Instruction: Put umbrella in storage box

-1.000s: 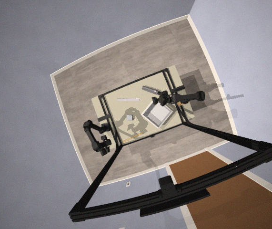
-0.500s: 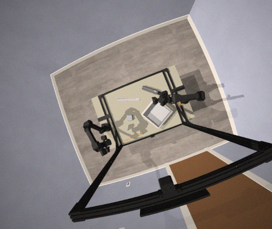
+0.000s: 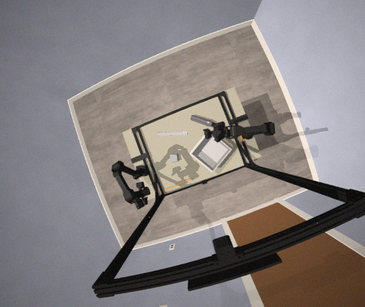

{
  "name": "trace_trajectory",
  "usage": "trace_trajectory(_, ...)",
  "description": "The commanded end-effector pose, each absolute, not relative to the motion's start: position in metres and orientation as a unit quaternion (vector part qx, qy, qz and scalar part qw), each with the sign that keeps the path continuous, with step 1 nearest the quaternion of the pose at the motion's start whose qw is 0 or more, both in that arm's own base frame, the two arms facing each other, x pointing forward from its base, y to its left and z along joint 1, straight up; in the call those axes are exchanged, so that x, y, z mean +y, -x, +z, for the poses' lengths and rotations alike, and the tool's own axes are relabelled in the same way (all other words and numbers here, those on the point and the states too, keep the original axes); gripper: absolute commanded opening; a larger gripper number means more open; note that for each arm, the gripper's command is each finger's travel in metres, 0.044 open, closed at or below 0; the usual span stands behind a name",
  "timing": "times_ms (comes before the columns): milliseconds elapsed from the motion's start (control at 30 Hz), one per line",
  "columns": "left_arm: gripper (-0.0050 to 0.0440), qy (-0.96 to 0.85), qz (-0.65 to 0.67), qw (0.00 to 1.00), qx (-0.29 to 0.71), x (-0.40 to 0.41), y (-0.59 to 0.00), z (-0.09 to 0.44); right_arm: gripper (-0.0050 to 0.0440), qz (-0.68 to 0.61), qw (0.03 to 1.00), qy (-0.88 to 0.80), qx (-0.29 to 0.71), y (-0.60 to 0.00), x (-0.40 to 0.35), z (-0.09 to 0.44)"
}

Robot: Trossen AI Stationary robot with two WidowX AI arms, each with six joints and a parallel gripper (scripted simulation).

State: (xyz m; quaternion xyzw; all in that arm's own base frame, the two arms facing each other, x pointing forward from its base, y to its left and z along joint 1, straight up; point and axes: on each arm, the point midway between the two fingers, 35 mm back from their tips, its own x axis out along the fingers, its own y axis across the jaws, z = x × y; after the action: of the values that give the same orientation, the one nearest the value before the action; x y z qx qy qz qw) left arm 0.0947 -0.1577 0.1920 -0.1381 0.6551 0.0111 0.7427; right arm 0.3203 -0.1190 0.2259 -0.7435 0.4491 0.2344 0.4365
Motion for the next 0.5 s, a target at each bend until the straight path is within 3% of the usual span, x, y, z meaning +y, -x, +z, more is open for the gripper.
trace_trajectory(0, 0.0400, 0.152, 0.004, 0.748, 0.646, -0.159, -0.108, 0.193, 0.0400, 0.218, 0.470, 0.722, 0.458, -0.325, -0.121, 0.224)
trace_trajectory(467, 0.0400, 0.215, -0.023, 0.797, 0.564, -0.144, -0.202, 0.206, 0.0400, 0.130, 0.642, 0.532, 0.536, -0.340, -0.142, 0.187)
